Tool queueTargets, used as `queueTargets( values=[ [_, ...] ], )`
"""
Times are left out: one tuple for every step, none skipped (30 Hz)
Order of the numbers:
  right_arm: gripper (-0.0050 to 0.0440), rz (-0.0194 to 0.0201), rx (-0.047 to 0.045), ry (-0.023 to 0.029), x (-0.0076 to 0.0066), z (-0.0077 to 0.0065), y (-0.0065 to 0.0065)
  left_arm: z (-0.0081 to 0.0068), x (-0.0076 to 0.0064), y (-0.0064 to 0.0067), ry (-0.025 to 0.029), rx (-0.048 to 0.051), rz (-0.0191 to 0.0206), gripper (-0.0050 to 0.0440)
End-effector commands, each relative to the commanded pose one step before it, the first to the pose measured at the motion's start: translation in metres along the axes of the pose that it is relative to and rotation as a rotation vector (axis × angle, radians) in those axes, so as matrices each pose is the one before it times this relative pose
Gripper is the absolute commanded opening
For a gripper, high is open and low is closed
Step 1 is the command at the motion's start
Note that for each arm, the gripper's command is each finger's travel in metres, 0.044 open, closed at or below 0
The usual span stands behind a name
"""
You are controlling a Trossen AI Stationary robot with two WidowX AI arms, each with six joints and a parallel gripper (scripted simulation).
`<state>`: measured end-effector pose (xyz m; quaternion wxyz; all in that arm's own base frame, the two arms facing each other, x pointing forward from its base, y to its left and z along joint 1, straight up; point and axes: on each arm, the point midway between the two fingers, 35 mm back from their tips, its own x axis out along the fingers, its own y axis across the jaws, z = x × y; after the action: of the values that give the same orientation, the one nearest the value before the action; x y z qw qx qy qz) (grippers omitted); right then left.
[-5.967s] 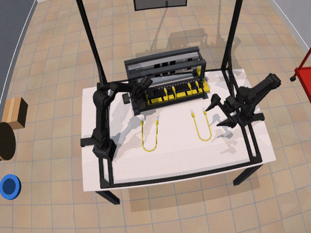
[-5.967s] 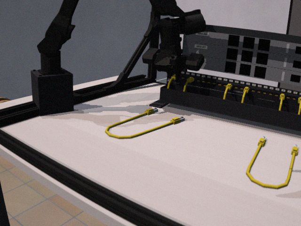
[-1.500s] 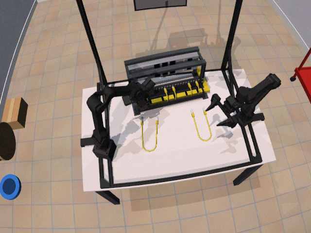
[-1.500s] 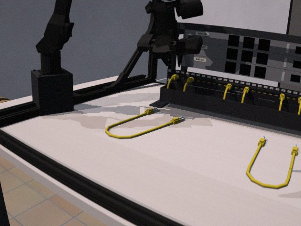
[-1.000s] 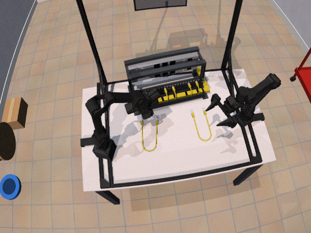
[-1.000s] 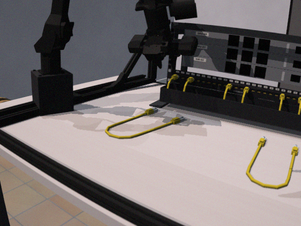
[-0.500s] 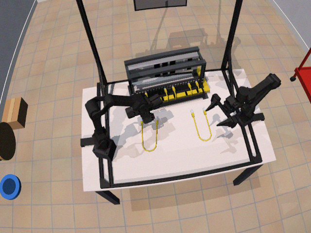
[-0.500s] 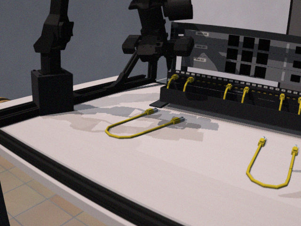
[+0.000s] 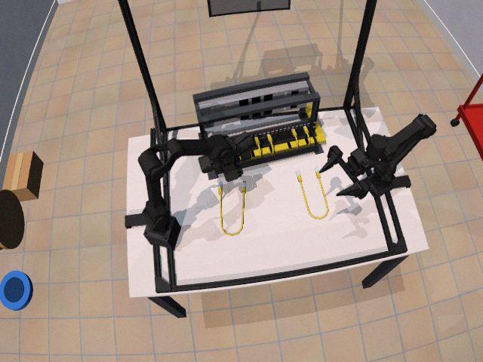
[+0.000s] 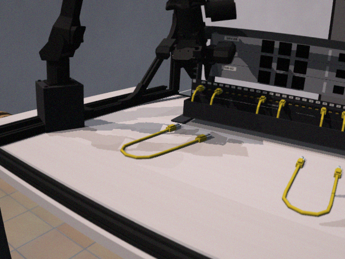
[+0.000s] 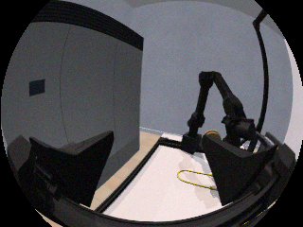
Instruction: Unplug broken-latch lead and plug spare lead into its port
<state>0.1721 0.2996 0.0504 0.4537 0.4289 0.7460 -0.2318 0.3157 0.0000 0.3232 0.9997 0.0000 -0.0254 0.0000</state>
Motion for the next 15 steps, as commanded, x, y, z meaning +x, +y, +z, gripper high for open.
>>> queueTargets(
  values=[
    [0.0176,-0.0087,0.01925,-0.02059,0.00882,-0.01339,0.00594,0.0,0.0,0.0,0.00001,0.0,0.0,0.044],
    [0.0176,0.0,0.0,0.0,0.0,0.0,0.0,0.0,0.0,0.0,0.0,0.0,0.0,0.044],
    [0.0176,0.0,0.0,0.0,0.0,0.0,0.0,0.0,0.0,0.0,0.0,0.0,0.0,0.044],
    [0.0176,0.0,0.0,0.0,0.0,0.0,0.0,0.0,0.0,0.0,0.0,0.0,0.0,0.044],
    [0.0176,0.0,0.0,0.0,0.0,0.0,0.0,0.0,0.0,0.0,0.0,0.0,0.0,0.044],
    [0.0176,0.0,0.0,0.0,0.0,0.0,0.0,0.0,0.0,0.0,0.0,0.0,0.0,0.044],
    [0.0176,0.0,0.0,0.0,0.0,0.0,0.0,0.0,0.0,0.0,0.0,0.0,0.0,0.044],
    [0.0176,0.0,0.0,0.0,0.0,0.0,0.0,0.0,0.0,0.0,0.0,0.0,0.0,0.044],
    [0.0176,0.0,0.0,0.0,0.0,0.0,0.0,0.0,0.0,0.0,0.0,0.0,0.0,0.044],
    [0.0176,0.0,0.0,0.0,0.0,0.0,0.0,0.0,0.0,0.0,0.0,0.0,0.0,0.044],
    [0.0176,0.0,0.0,0.0,0.0,0.0,0.0,0.0,0.0,0.0,0.0,0.0,0.0,0.044],
    [0.0176,0.0,0.0,0.0,0.0,0.0,0.0,0.0,0.0,0.0,0.0,0.0,0.0,0.044],
    [0.0176,0.0,0.0,0.0,0.0,0.0,0.0,0.0,0.0,0.0,0.0,0.0,0.0,0.044],
    [0.0176,-0.00438,0.05092,-0.04627,0.01864,-0.0353,0.02434,0.00001,0.0,0.0,-0.00003,0.0,0.0,0.044],
    [0.0176,0.0,0.0,0.0,0.0,0.0,0.0,0.0,0.0,0.0,0.0,0.0,0.0,0.044]
  ],
)
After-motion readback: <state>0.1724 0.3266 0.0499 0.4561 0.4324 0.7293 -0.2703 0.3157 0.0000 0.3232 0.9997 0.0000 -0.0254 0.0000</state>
